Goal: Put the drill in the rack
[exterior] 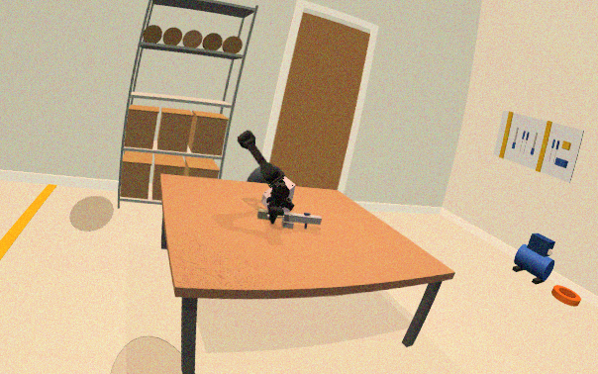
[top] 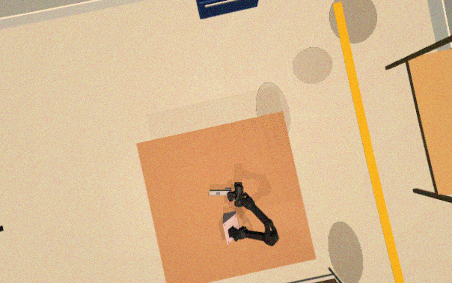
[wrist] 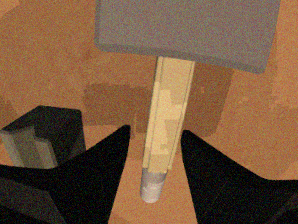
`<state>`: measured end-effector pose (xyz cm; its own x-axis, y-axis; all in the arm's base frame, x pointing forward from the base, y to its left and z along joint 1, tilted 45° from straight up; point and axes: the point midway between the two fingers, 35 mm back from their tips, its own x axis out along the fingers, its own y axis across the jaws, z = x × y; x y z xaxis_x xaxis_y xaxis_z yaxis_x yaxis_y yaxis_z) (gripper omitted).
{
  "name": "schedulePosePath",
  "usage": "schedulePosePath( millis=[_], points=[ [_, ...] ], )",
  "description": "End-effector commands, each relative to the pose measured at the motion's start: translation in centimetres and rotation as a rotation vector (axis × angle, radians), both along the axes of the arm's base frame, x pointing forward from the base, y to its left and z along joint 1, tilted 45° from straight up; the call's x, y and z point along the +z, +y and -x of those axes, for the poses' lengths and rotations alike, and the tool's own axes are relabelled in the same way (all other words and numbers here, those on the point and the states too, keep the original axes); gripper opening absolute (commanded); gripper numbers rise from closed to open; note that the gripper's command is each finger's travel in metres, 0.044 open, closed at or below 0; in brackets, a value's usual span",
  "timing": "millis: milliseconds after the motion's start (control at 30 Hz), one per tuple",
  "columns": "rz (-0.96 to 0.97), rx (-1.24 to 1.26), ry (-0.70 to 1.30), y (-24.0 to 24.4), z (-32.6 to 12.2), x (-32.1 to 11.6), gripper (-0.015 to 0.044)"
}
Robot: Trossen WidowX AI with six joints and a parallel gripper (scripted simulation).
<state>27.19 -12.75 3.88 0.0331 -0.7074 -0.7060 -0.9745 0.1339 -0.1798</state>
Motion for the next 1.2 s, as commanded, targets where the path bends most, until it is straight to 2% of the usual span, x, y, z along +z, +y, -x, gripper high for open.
schedulePosePath(
  millis=[0,33,267,1167],
  points=[
    [0.0,0.0,0.0,0.0,0.0,0.02,0.0073],
    [0.0,0.0,0.0,0.0,0.0,0.02,0.0046],
    [0.0,0.0,0.0,0.0,0.0,0.02,0.0],
    [0.0,-0.004,0.002,-0.12,0.29,0.4,0.0]
  ],
)
